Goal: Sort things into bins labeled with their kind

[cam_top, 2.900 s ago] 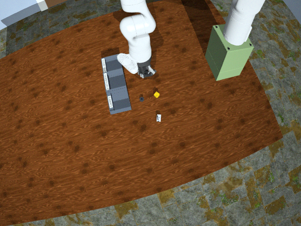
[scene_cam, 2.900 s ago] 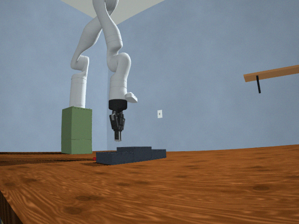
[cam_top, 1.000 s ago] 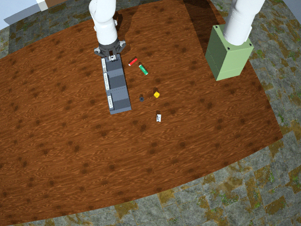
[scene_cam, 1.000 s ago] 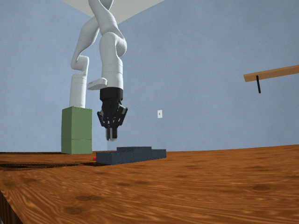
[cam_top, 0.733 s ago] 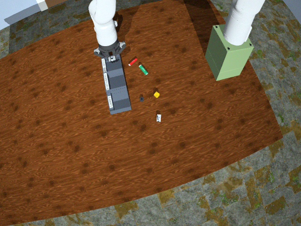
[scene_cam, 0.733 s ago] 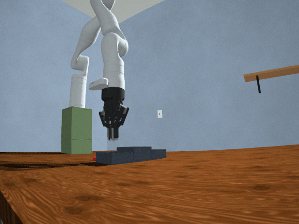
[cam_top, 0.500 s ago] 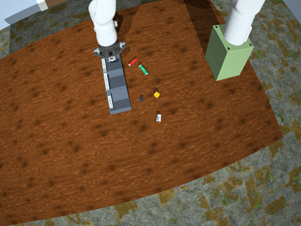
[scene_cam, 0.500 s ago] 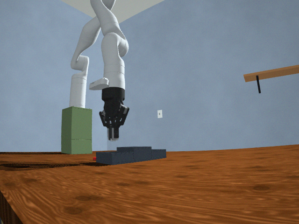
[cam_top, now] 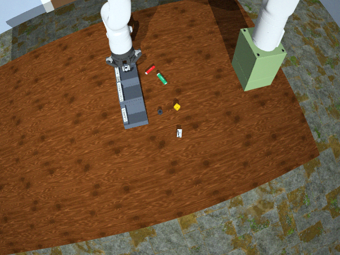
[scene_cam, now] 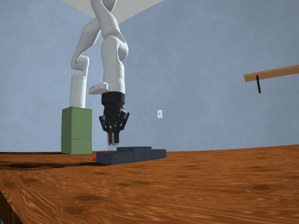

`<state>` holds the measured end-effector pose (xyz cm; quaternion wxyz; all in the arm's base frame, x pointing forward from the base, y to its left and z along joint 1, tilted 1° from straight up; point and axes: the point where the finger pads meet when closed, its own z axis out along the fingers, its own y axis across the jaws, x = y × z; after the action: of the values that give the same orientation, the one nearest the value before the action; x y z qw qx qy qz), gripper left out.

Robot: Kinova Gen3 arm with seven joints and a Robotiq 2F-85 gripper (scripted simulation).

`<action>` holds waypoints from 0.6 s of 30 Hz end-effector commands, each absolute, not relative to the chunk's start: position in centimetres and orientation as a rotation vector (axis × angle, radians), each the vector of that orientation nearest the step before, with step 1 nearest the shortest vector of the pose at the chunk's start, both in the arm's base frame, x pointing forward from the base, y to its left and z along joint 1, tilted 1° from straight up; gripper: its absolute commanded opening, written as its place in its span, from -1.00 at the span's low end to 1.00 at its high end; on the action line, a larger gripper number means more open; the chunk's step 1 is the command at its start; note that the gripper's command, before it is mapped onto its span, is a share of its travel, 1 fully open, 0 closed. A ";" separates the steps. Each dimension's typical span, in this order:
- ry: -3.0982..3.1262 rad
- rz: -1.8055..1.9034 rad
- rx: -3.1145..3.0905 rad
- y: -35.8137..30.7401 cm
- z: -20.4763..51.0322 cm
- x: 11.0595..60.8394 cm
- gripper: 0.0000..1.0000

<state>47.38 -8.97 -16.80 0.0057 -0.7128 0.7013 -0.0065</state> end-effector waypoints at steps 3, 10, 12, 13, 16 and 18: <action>2.196 -0.012 -2.235 -8.8 -18.0 47.2 -0.78; 2.196 -0.012 -2.235 -8.8 -19.0 47.2 -0.78; 2.196 -0.012 -2.235 -8.8 -19.4 47.2 -0.78; 2.196 -0.012 -2.235 -8.8 -19.6 47.2 -0.78; 2.196 -0.012 -2.235 -8.8 -20.2 47.2 -0.78; 2.196 -0.012 -2.235 -8.8 -20.4 47.1 -0.78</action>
<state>47.39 -8.95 -19.94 0.0056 -0.7128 0.7013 -0.0062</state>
